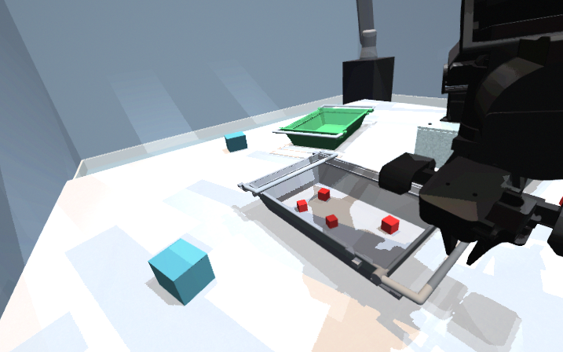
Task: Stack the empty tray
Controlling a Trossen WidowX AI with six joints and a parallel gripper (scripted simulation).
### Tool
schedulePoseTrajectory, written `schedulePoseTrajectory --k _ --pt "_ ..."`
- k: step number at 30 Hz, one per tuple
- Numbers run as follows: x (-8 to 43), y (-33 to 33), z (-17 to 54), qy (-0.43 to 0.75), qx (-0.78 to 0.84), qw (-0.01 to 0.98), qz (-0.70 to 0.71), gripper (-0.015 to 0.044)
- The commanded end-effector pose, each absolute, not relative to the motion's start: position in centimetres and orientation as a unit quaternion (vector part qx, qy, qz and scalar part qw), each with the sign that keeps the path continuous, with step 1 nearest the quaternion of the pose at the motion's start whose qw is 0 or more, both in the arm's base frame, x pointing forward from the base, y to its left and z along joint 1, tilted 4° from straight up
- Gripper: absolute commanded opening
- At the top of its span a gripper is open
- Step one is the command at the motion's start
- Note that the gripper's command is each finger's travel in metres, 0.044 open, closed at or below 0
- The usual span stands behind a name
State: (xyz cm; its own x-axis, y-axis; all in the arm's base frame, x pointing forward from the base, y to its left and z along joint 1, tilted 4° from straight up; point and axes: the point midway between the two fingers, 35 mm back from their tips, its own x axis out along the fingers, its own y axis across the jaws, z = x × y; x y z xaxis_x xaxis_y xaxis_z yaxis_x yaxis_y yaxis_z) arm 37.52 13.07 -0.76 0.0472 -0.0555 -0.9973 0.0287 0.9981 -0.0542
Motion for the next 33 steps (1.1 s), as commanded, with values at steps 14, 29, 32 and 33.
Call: schedulePoseTrajectory --k 14,29,32,33 --pt "37.5 9.6 2.9 0.685 -0.010 0.728 -0.028 0.0080" --pt "37.5 5.9 2.2 0.685 -0.011 0.728 -0.030 0.0080" --pt "37.4 6.3 4.1 0.685 -0.011 0.728 -0.029 0.0080" --pt "37.4 6.4 4.8 0.685 -0.011 0.728 -0.029 0.0080"
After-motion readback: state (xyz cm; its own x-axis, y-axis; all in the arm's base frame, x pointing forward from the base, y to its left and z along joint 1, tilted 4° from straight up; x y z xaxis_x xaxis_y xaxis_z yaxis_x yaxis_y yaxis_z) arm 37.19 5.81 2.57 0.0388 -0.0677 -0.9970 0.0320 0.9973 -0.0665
